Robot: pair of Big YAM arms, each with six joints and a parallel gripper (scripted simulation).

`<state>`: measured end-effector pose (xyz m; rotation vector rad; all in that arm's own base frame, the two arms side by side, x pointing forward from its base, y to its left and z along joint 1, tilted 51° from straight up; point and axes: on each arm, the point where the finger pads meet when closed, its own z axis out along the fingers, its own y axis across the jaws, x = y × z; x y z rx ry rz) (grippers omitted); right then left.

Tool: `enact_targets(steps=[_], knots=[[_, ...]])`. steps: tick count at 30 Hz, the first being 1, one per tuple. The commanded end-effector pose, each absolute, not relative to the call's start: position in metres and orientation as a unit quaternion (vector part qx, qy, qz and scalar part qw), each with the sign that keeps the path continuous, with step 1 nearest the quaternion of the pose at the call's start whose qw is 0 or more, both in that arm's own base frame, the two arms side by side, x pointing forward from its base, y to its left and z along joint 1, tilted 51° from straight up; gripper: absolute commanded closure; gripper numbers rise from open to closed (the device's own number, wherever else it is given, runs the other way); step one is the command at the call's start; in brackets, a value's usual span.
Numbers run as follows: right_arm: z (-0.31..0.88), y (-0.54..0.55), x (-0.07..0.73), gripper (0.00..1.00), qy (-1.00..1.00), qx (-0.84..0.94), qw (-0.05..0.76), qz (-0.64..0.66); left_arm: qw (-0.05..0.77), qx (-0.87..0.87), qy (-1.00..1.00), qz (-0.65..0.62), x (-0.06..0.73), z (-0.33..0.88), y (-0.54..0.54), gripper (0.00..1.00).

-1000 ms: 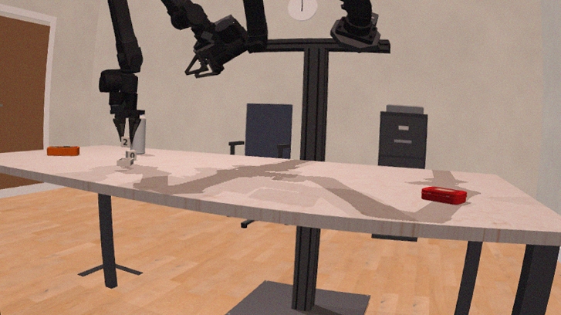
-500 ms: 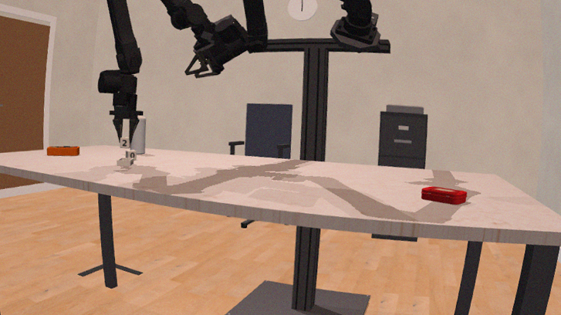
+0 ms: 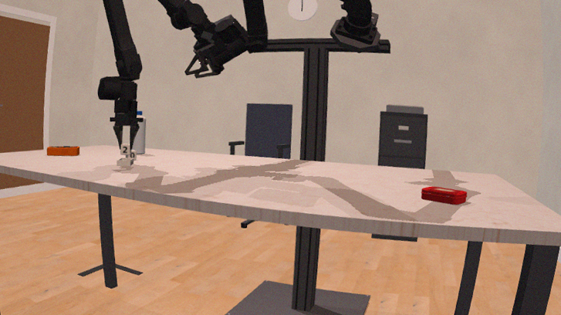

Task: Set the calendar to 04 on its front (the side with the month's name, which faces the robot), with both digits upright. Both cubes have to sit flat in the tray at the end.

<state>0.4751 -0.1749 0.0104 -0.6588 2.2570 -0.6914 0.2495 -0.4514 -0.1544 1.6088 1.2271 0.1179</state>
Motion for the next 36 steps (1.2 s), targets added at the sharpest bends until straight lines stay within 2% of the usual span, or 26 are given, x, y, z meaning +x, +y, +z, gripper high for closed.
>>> enact_targets(steps=[1, 20, 36], knots=[[0.001, -0.169, 0.477, 0.74, 0.864, -0.270, 0.333, -0.265, 0.537, 0.669, 0.513, 0.046, 0.250, -0.148, -0.457, 0.00], [0.000, -0.179, 0.471, 0.74, 0.872, -0.259, 0.324, -0.262, 0.537, 0.669, 0.513, 0.046, 0.250, -0.148, -0.457, 0.00], [-0.014, -0.189, 0.497, 0.74, 0.864, -0.269, 0.328, -0.271, 0.537, 0.669, 0.513, 0.046, 0.250, -0.148, -0.457, 0.00]])
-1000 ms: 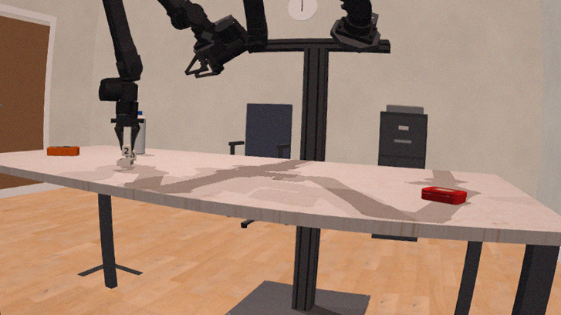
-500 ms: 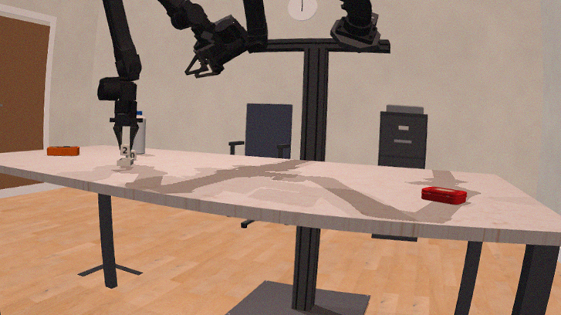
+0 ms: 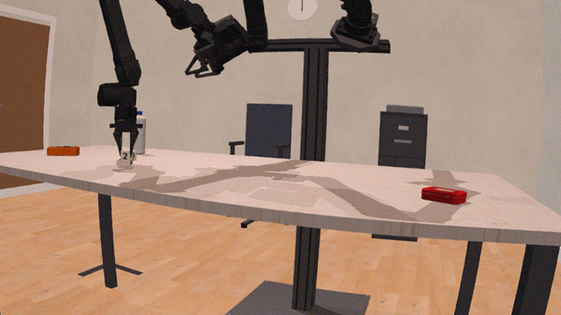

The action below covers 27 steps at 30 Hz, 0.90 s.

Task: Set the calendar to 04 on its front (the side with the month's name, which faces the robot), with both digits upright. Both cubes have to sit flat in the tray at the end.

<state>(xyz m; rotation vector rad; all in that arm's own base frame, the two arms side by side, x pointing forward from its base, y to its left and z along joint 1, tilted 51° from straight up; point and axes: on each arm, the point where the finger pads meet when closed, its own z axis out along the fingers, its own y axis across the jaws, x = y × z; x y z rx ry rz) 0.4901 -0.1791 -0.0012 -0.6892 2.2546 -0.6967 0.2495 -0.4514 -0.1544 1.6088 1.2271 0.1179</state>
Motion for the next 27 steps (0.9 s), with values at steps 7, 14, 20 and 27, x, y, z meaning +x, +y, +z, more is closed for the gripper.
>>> enact_targets(steps=[7, 14, 20, 27], knots=[[0.004, -0.181, 0.489, 0.74, 0.862, -0.278, 0.327, -0.271, 0.537, 0.669, 0.513, 0.046, 0.250, -0.148, -0.457, 0.00], [-0.001, -0.180, 0.488, 0.74, 0.863, -0.279, 0.324, -0.269, 0.537, 0.669, 0.513, 0.046, 0.250, -0.148, -0.457, 0.00], [-0.001, -0.180, 0.488, 0.51, 0.863, -0.278, 0.324, -0.269, 0.537, 0.669, 0.513, 0.046, 0.250, -0.148, -0.457, 0.00], [0.006, -0.185, 0.473, 0.45, 0.868, -0.276, 0.317, -0.263, 0.537, 0.669, 0.513, 0.046, 0.250, -0.148, -0.457, 0.00]])
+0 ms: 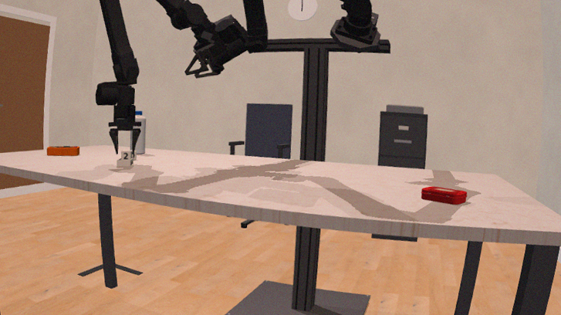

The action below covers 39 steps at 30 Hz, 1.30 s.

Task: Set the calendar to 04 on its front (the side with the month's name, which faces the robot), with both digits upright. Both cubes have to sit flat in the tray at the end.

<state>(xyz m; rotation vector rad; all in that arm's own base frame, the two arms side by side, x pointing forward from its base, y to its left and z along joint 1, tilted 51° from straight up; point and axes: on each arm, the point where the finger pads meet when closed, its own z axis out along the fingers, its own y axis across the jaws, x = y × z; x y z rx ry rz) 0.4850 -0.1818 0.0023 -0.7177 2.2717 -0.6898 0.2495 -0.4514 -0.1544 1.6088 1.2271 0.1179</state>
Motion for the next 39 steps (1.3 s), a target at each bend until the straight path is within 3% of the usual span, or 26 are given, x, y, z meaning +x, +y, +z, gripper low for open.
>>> enact_targets(steps=[1, 11, 12, 20, 31, 32, 39], knots=[[0.006, -0.185, 0.471, 0.45, 0.869, -0.276, 0.315, -0.262, 0.537, 0.669, 0.513, 0.046, 0.250, -0.148, -0.457, 0.00], [0.015, -0.175, 0.461, 0.45, 0.868, -0.282, 0.316, -0.260, 0.537, 0.669, 0.513, 0.046, 0.250, -0.148, -0.457, 0.00], [0.016, -0.168, 0.463, 0.36, 0.867, -0.279, 0.322, -0.260, 0.537, 0.669, 0.513, 0.046, 0.250, -0.148, -0.457, 0.00], [0.038, -0.149, 0.420, 0.36, 0.871, -0.270, 0.319, -0.257, 0.537, 0.669, 0.513, 0.046, 0.250, -0.148, -0.457, 0.00], [0.042, -0.155, 0.429, 0.36, 0.866, -0.280, 0.320, -0.264, 0.537, 0.669, 0.513, 0.046, 0.250, -0.148, -0.457, 0.00], [0.043, -0.156, 0.429, 0.45, 0.870, -0.264, 0.325, -0.260, 0.537, 0.669, 0.513, 0.046, 0.250, -0.148, -0.457, 0.00], [0.035, -0.175, 0.427, 0.45, 0.891, -0.168, 0.352, -0.231, 0.537, 0.669, 0.513, 0.046, 0.250, -0.148, -0.457, 0.00]])
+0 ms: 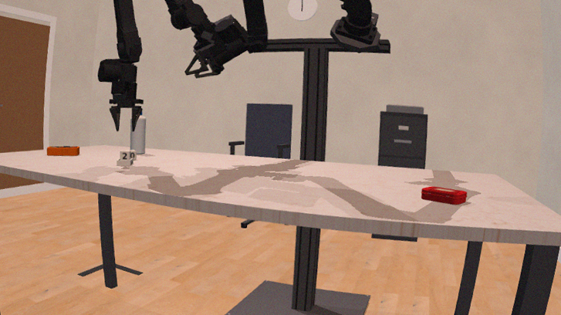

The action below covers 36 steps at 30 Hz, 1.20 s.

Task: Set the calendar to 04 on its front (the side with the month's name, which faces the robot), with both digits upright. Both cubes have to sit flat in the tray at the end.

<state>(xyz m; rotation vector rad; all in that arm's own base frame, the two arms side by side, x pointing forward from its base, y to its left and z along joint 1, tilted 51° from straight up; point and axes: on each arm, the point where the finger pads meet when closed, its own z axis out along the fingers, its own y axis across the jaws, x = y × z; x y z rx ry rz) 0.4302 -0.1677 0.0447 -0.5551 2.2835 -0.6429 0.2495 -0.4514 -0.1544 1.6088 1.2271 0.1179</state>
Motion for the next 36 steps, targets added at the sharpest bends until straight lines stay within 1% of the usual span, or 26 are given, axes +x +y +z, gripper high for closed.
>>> enact_targets(steps=[1, 15, 24, 36], knots=[[0.031, -0.180, 0.425, 0.45, 0.896, -0.140, 0.358, -0.221, 0.537, 0.669, 0.513, 0.046, 0.250, -0.148, -0.457, 0.00], [-0.028, -0.244, 0.399, 0.45, 0.890, 0.172, 0.414, -0.087, 0.537, 0.669, 0.513, 0.046, 0.250, -0.148, -0.457, 0.00], [-0.047, -0.261, 0.387, 0.45, 0.871, 0.245, 0.423, -0.050, 0.537, 0.669, 0.513, 0.046, 0.250, -0.148, -0.457, 0.00], [-0.049, -0.256, 0.401, 0.45, 0.877, 0.225, 0.422, -0.051, 0.537, 0.669, 0.513, 0.046, 0.250, -0.148, -0.457, 0.00]])
